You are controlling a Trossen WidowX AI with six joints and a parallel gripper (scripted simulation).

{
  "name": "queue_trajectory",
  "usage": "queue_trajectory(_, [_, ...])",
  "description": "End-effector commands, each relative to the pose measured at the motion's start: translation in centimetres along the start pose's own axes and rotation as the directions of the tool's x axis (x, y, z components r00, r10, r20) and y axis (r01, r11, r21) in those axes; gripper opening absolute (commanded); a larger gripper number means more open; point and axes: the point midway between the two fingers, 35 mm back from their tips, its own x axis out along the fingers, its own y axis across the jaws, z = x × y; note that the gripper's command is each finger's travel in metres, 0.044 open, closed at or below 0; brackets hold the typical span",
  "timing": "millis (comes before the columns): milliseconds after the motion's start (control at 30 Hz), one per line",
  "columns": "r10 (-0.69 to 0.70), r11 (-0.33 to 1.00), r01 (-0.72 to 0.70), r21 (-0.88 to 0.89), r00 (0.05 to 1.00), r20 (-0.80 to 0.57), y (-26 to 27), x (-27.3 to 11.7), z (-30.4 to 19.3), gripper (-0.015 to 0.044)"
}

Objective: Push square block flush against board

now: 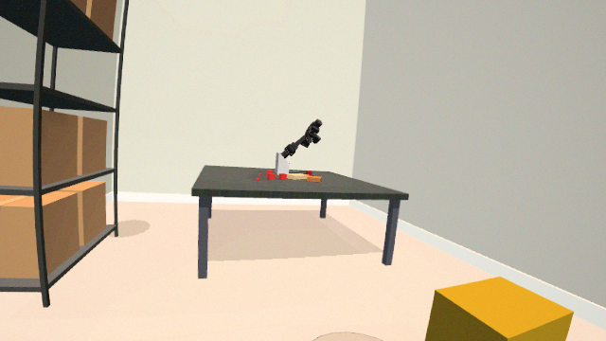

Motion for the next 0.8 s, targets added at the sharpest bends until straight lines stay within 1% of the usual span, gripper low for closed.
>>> queue_trajectory(0, [0.127,0.990,-0.122,-0.067,0.989,0.080,3.2,1.5,1.9,0.0000])
queue_trajectory(200, [0.280,0.953,-0.253,-0.165,0.944,0.173,7.3,2.7,4.2,0.0000])
queue_trajectory(400, [0.425,0.894,-0.359,-0.267,0.869,0.254,11.5,3.1,6.4,0.0000])
queue_trajectory(567, [0.543,0.827,-0.433,-0.358,0.779,0.312,15.1,2.8,8.2,0.0000])
queue_trajectory(767, [0.666,0.736,-0.496,-0.461,0.649,0.366,19.3,1.9,10.0,0.0000])
